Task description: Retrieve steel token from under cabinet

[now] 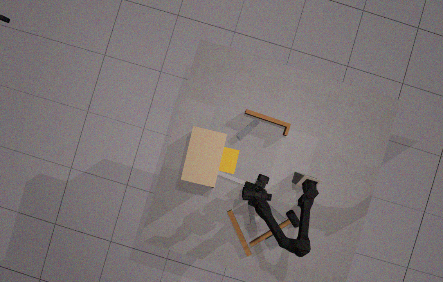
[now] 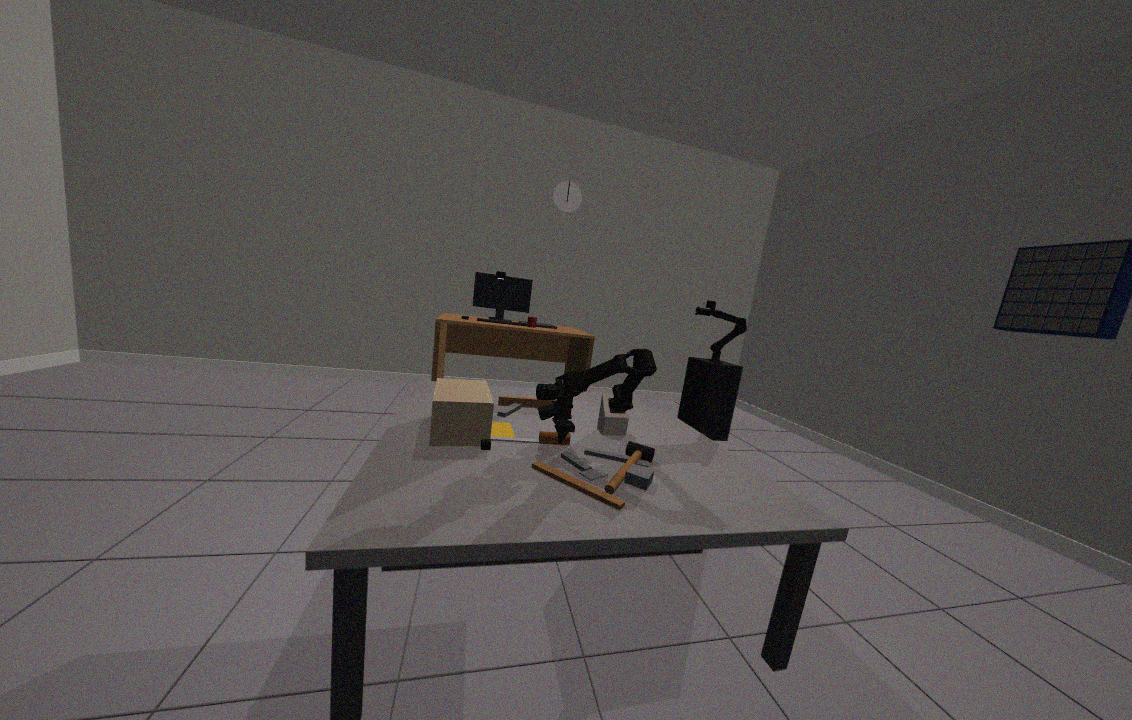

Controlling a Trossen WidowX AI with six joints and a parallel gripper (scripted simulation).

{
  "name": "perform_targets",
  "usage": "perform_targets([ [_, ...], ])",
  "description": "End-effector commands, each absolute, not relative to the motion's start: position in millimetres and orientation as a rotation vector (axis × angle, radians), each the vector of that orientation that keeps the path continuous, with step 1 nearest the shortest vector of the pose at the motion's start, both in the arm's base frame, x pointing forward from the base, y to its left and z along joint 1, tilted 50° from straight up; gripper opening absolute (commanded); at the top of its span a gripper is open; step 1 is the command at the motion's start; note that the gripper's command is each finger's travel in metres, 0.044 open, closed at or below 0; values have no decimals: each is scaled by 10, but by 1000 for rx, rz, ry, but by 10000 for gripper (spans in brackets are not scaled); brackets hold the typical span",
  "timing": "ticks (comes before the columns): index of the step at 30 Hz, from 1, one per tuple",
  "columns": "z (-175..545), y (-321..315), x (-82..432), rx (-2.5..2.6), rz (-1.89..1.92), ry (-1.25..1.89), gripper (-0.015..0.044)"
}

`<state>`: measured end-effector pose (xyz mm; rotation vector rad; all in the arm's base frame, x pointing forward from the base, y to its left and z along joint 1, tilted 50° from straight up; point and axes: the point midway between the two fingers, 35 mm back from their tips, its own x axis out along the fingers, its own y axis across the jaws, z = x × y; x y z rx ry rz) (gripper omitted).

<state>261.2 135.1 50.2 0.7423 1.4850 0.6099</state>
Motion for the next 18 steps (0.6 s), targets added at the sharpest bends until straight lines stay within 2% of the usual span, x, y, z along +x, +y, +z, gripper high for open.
perform_targets([
  [1,505,1348,2696,739,616,1479,0],
  [18,492,1331,2895,738,617,1478,0],
])
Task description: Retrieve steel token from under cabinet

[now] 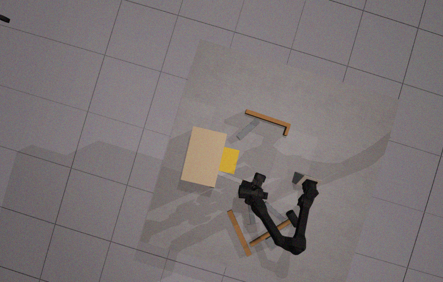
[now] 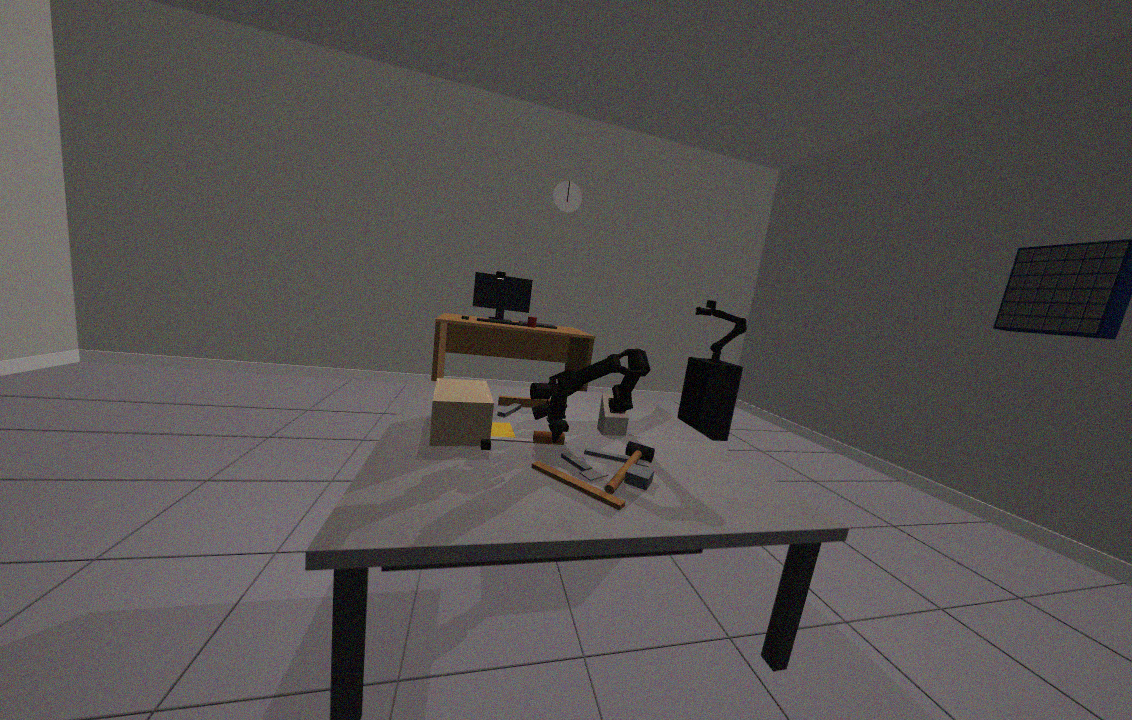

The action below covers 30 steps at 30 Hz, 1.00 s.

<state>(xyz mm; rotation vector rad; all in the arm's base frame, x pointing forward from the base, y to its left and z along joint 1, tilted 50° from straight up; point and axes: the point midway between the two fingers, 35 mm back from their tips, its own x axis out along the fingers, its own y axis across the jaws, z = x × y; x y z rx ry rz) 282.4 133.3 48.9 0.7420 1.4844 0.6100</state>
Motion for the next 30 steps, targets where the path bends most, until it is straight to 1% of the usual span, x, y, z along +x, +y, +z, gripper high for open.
perform_targets([
  [1,491,1330,2906,738,617,1478,0],
  [30,473,1305,3223,738,617,1476,0],
])
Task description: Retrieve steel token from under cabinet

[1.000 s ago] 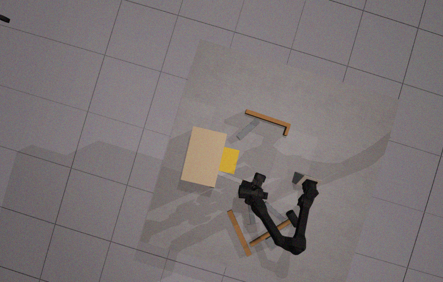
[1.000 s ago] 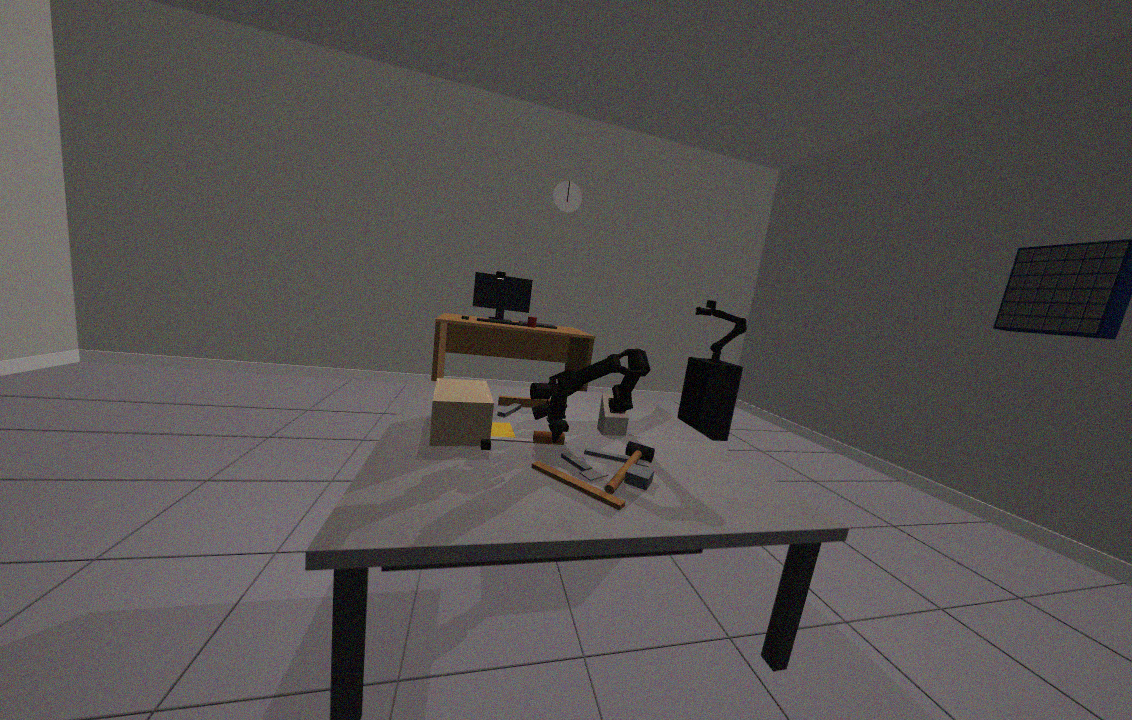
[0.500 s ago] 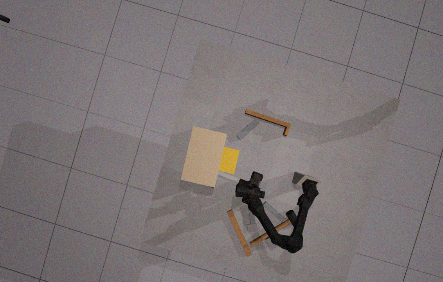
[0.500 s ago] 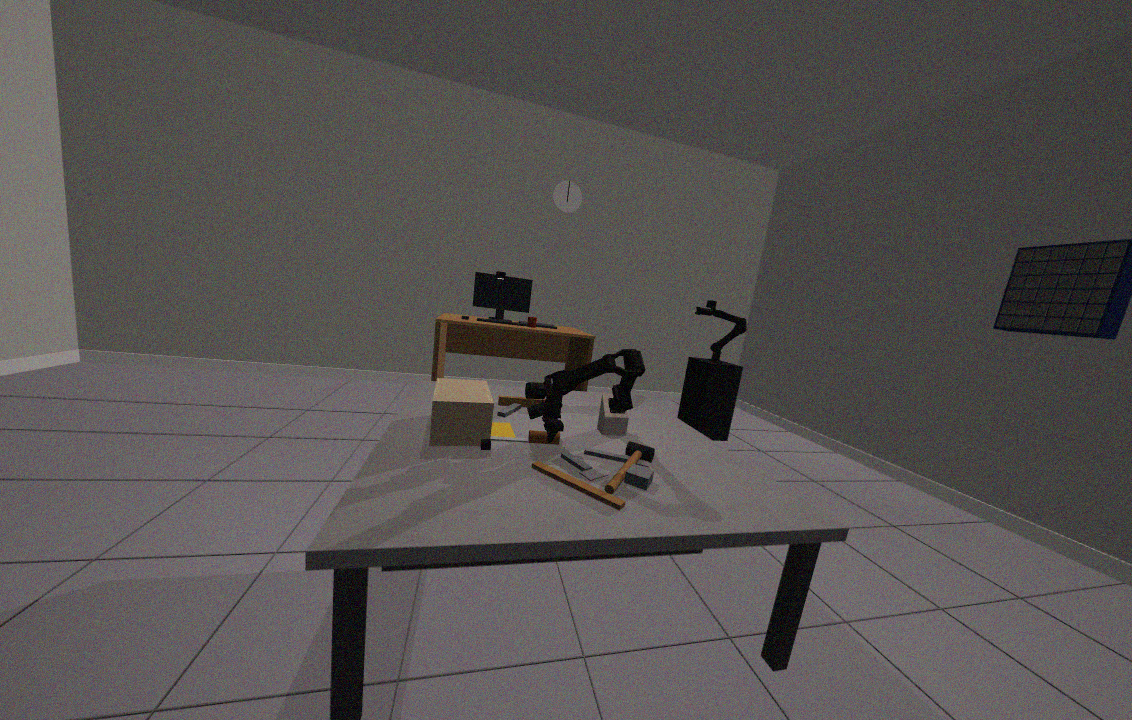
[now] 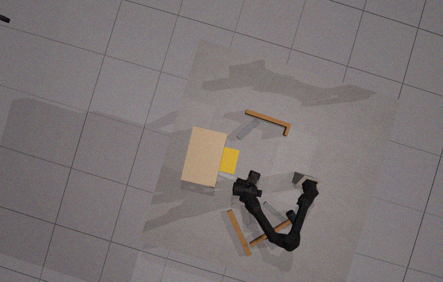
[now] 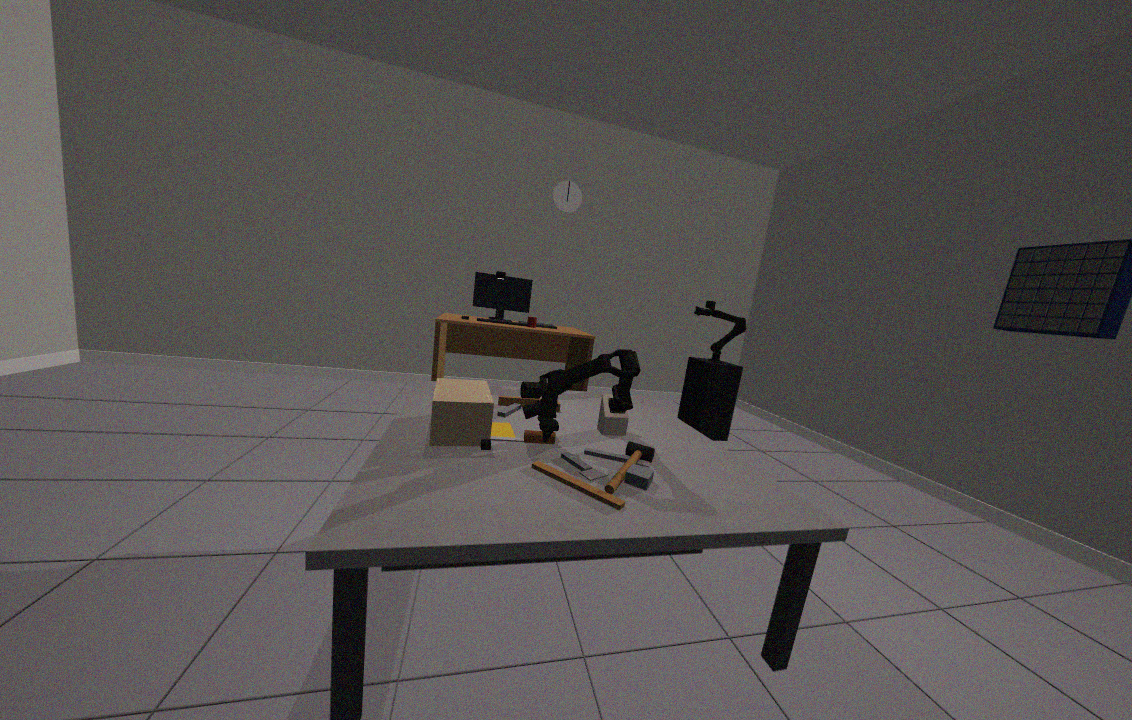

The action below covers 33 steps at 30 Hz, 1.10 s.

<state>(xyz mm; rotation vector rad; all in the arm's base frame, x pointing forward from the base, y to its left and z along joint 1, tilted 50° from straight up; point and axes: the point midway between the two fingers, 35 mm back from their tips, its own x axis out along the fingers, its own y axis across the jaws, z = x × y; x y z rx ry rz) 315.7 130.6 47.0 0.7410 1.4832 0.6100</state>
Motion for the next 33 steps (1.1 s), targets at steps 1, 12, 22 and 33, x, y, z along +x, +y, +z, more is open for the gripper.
perform_targets([
  [1,472,1304,3234,738,617,1476,0],
  [12,466,1295,3351,737,617,1476,0],
  [22,462,1287,3452,737,617,1476,0],
  [33,457,1279,3562,737,617,1475,0],
])
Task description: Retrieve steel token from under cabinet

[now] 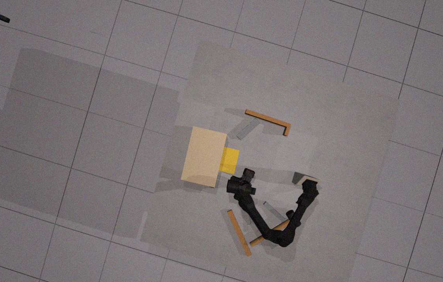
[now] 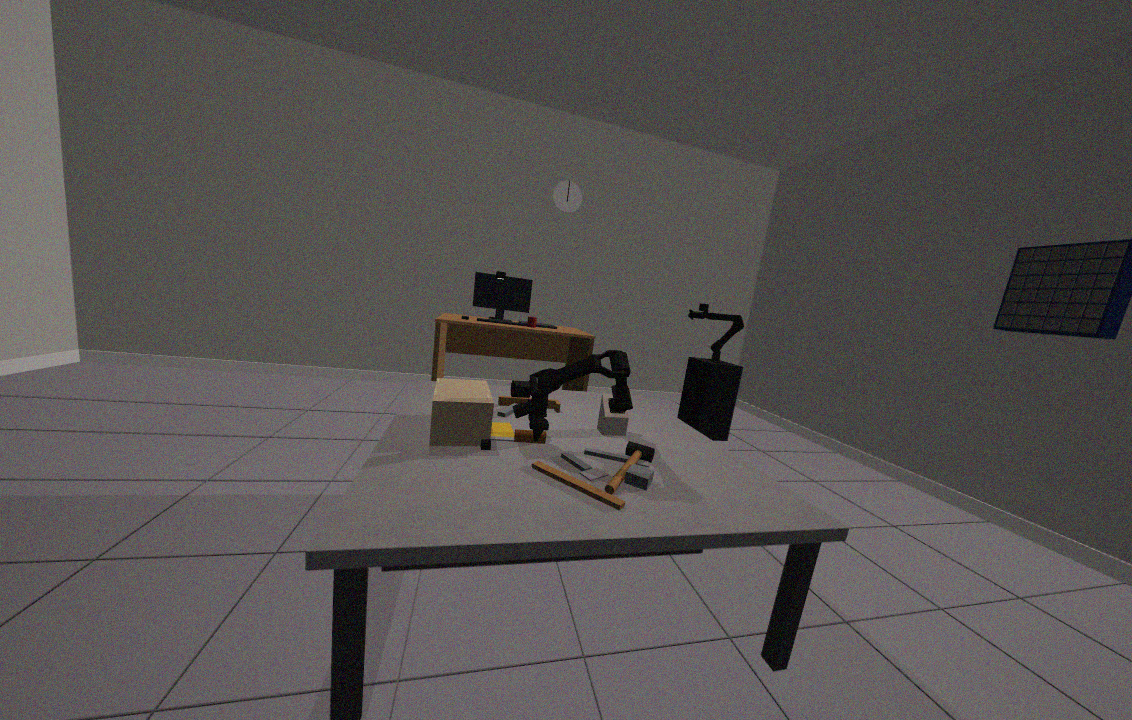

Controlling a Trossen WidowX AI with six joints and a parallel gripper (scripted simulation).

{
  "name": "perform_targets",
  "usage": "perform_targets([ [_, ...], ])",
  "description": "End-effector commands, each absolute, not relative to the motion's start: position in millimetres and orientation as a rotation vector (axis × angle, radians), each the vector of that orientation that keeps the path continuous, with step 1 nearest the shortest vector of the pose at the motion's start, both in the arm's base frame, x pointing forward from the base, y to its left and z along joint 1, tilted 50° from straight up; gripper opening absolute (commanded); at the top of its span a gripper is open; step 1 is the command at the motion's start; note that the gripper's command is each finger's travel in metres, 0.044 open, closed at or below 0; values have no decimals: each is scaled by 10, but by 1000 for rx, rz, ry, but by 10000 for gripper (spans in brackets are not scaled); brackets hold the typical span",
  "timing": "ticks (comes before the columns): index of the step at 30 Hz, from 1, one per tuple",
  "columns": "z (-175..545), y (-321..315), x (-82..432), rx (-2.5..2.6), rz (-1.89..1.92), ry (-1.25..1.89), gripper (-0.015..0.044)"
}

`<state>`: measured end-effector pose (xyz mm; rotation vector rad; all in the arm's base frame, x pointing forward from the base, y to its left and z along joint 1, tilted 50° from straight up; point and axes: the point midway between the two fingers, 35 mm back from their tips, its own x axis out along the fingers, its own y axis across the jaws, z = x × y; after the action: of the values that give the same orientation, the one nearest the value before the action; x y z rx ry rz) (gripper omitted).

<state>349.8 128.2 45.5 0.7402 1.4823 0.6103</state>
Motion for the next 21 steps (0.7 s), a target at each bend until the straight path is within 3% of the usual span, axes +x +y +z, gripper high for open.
perform_targets([
  [1,456,1279,3571,737,617,1475,0],
  [21,449,1265,3763,736,618,1474,0],
])
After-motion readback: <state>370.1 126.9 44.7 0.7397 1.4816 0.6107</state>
